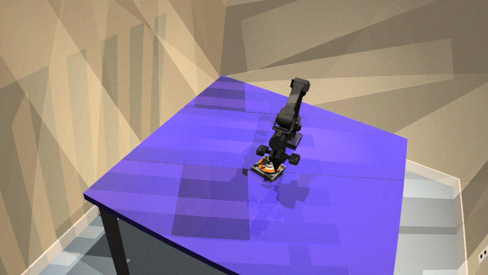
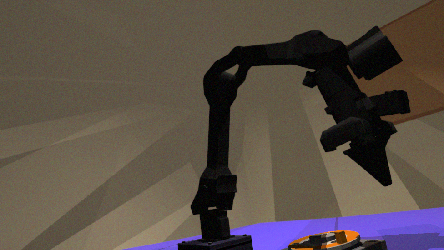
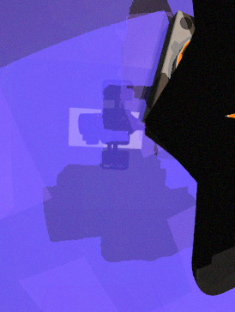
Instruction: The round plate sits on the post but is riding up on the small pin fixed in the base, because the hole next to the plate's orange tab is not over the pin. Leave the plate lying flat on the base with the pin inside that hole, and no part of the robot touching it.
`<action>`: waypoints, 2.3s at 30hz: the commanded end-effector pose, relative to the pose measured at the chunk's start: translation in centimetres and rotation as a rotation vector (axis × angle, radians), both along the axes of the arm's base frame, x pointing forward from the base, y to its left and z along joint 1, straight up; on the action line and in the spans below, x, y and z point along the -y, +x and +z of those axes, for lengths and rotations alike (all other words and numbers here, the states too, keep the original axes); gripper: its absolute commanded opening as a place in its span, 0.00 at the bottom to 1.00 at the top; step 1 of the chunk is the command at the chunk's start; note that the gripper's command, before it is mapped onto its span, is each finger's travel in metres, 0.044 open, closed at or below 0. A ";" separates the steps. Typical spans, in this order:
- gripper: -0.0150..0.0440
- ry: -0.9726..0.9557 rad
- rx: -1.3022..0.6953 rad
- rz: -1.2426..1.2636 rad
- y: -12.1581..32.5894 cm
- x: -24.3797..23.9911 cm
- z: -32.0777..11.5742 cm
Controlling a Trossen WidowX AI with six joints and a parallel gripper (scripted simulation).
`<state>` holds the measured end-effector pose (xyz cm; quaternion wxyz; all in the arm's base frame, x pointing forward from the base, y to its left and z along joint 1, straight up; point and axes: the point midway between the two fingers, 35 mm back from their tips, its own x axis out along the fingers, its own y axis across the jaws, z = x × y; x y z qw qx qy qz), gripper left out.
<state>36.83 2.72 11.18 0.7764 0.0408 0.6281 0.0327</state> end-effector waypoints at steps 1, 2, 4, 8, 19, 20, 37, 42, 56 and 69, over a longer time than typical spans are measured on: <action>0.25 -0.066 -0.084 -0.016 -2.8 5.1 -0.7; 0.25 -0.075 -0.100 -0.019 -3.4 5.9 -0.8; 0.25 -0.100 -0.156 -0.025 -5.2 8.3 -1.0; 0.25 -0.108 -0.178 -0.027 -6.0 9.2 -1.1; 0.25 -0.108 -0.178 -0.026 -5.6 9.1 -5.1; 0.25 -0.108 -0.178 -0.026 -5.6 9.1 -5.5; 0.25 -0.107 -0.177 -0.026 -4.3 7.6 -5.9; 0.25 -0.106 -0.177 -0.026 -4.0 6.9 -5.9; 0.25 -0.104 -0.177 -0.026 -3.7 5.1 -5.9; 0.25 -0.103 -0.177 -0.026 -4.0 3.3 -5.7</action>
